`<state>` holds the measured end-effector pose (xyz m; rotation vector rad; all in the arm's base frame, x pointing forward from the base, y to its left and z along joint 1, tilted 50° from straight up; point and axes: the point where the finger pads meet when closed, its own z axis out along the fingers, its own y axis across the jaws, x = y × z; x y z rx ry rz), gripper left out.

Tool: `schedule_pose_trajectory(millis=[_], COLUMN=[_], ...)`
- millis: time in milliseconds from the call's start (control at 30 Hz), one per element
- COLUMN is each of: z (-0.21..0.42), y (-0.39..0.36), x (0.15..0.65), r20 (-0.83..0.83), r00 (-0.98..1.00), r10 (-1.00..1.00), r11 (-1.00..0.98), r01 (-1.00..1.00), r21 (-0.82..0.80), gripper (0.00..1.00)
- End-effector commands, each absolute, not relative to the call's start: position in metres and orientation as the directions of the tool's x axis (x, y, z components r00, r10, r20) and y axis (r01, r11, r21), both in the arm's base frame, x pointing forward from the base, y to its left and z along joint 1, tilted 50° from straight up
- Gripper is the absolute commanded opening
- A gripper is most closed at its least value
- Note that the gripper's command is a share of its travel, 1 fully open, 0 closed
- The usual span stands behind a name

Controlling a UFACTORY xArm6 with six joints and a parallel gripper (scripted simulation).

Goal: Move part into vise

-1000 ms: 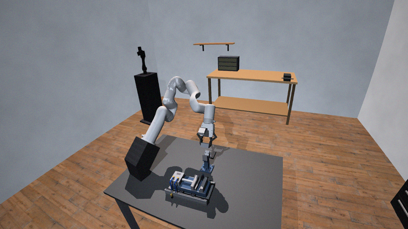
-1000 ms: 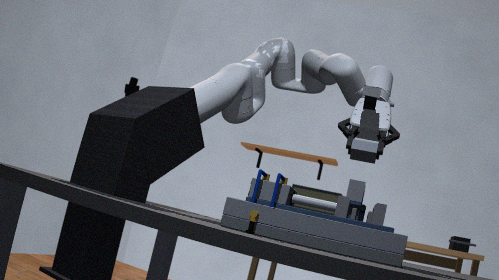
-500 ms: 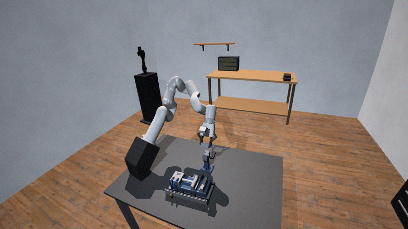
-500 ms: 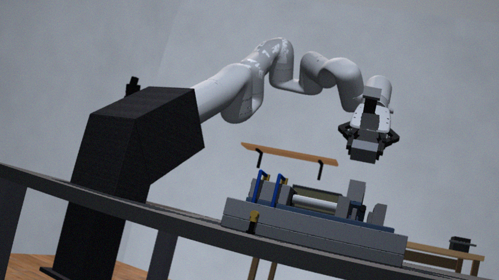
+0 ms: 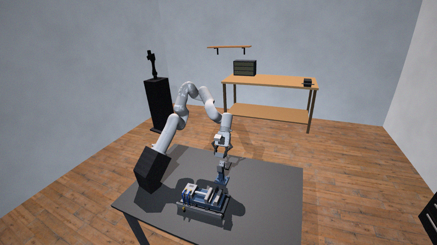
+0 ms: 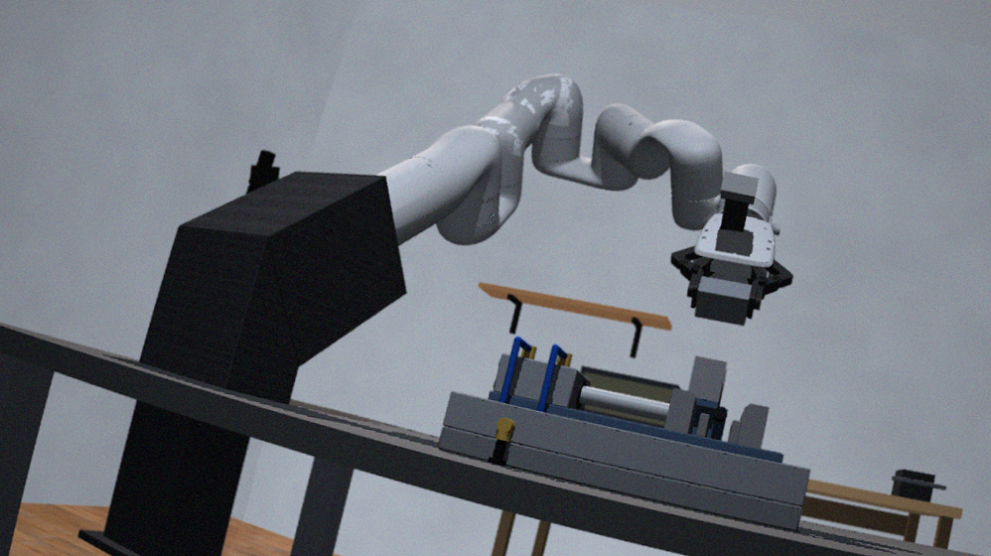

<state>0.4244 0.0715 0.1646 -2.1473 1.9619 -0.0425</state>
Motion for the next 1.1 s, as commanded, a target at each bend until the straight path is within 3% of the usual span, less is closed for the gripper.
schedule_pose_trajectory(millis=[0,1067], z=[0.1657,0.1658], y=[0.0714,0.0718], x=[0.4250,0.4251], r20=[-0.107,-0.078], r00=[0.096,0.090], r10=[-0.990,-0.993], r11=[-0.074,-0.074], r01=[-0.979,-0.979], r21=[-0.191,-0.192], gripper=[0.00,0.00])
